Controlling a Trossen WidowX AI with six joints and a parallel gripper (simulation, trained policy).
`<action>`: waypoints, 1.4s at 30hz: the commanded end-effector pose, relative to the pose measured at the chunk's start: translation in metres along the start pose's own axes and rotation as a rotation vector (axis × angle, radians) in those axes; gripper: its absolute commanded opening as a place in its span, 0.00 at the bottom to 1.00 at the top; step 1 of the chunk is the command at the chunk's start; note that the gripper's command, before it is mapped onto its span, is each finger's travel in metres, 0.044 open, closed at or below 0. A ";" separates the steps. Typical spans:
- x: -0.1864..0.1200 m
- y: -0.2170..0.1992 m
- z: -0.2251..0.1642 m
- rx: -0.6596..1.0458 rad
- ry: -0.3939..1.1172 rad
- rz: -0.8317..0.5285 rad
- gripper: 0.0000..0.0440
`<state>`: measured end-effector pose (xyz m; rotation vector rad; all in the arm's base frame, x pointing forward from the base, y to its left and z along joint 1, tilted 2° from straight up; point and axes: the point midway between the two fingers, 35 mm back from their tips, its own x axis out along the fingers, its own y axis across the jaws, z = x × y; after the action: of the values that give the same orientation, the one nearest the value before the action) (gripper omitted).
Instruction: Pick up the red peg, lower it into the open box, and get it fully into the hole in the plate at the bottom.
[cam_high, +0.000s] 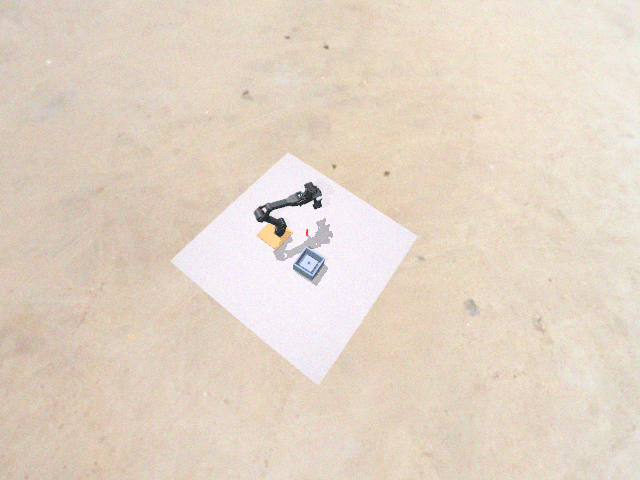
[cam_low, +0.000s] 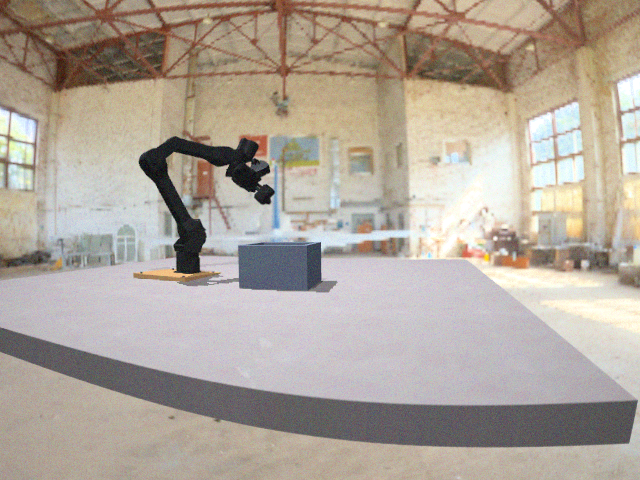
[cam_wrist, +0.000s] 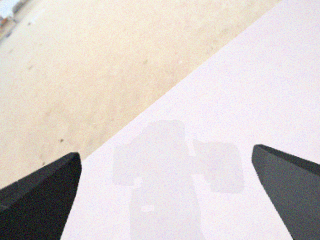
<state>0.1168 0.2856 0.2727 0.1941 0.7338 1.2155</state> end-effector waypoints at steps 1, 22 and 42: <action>-0.008 -0.015 0.007 0.065 -0.019 -0.074 1.00; -0.056 -0.115 -0.022 0.608 0.016 -0.560 1.00; -0.086 -0.175 -0.100 1.147 0.066 -0.977 1.00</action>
<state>0.1808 0.1258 0.1535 0.6260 1.2970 -0.1555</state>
